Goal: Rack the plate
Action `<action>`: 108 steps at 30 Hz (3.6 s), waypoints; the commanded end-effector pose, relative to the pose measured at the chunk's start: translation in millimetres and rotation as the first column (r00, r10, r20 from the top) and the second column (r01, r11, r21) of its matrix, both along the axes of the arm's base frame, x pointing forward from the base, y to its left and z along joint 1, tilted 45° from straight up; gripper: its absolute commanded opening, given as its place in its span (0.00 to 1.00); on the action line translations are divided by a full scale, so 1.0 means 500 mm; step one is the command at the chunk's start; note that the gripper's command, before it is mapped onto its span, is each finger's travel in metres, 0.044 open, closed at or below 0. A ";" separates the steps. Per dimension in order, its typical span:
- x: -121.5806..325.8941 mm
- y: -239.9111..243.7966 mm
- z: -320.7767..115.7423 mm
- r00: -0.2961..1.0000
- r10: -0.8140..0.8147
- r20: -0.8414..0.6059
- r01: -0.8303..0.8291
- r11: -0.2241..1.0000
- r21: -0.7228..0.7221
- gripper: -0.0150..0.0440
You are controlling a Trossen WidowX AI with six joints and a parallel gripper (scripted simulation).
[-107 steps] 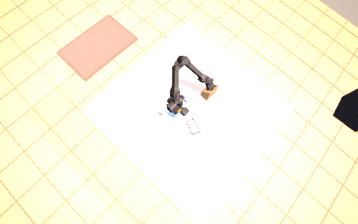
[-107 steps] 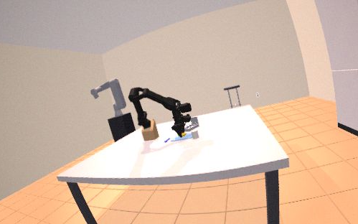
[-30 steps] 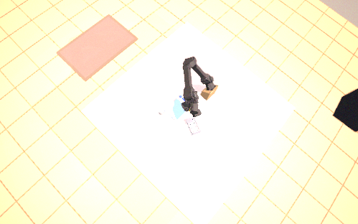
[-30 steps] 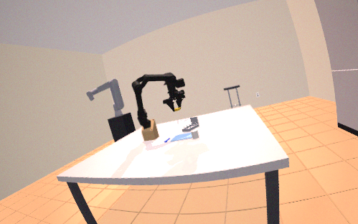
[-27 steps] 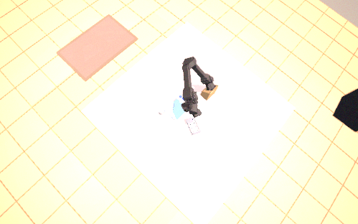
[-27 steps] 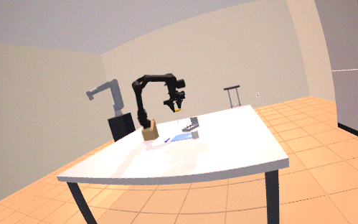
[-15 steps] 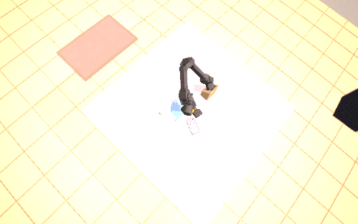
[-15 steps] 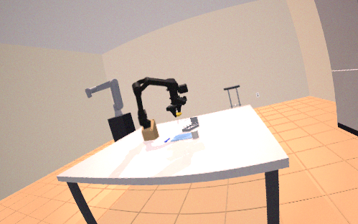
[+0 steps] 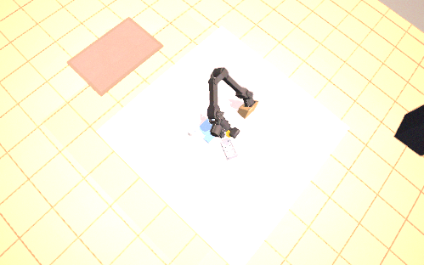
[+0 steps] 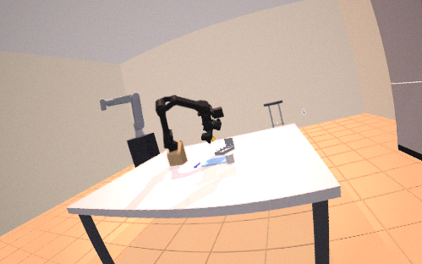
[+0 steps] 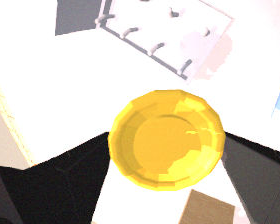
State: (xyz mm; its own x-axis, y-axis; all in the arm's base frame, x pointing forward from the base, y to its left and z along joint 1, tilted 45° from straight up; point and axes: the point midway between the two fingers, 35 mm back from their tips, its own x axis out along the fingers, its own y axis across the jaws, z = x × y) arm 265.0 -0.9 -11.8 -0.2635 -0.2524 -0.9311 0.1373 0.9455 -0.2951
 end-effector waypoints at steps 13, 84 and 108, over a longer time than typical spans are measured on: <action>-0.004 -0.025 -0.050 0.968 0.235 0.083 -0.249 0.913 0.322 0.25; 0.003 -0.121 -0.075 -0.063 0.663 0.746 -0.969 0.139 -0.206 0.25; 0.032 -0.085 -0.115 -0.064 0.663 0.746 -0.969 0.139 -0.206 0.25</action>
State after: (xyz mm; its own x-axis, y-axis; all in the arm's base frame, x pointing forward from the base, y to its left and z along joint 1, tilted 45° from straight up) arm 279.0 -46.2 -67.2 0.4846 0.4754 -0.7343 -0.8540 0.4389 -0.2795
